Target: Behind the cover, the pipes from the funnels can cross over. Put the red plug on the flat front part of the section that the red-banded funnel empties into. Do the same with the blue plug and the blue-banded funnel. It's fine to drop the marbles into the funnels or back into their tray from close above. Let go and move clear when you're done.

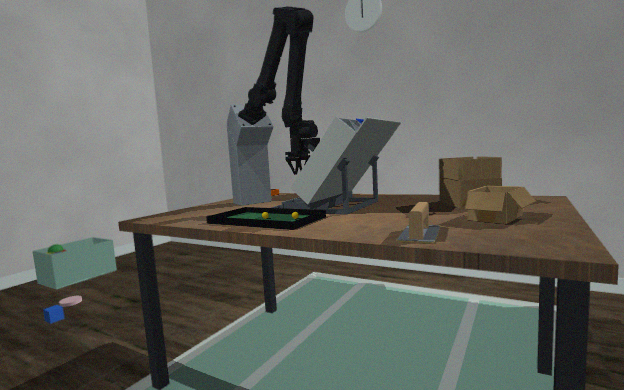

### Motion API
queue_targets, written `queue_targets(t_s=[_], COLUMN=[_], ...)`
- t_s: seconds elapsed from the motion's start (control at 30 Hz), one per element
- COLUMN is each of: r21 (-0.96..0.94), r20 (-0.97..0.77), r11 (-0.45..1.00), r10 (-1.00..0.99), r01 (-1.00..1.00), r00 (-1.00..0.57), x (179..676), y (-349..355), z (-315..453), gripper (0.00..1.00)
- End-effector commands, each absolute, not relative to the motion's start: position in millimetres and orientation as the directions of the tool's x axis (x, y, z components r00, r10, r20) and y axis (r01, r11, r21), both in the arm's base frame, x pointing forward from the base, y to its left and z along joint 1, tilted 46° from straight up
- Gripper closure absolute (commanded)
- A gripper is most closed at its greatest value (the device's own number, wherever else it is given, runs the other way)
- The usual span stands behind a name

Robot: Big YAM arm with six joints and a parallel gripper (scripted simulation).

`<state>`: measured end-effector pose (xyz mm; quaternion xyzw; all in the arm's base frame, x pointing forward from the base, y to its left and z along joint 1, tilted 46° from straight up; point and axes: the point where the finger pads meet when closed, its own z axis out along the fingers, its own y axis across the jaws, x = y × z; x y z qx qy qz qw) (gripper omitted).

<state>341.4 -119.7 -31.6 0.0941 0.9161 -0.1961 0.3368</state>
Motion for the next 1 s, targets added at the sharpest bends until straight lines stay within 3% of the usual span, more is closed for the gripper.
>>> queue_targets(t_s=[0.0,0.97], r21=[-0.336,-0.326], r20=[-0.640,-0.625], r11=[0.900,0.906], r10=[-0.003,0.007], r01=[0.276,0.269], r00=[-0.768,-0.781], x=[339,301], y=[-143,-357], z=[-17,77], gripper=[0.44,0.44])
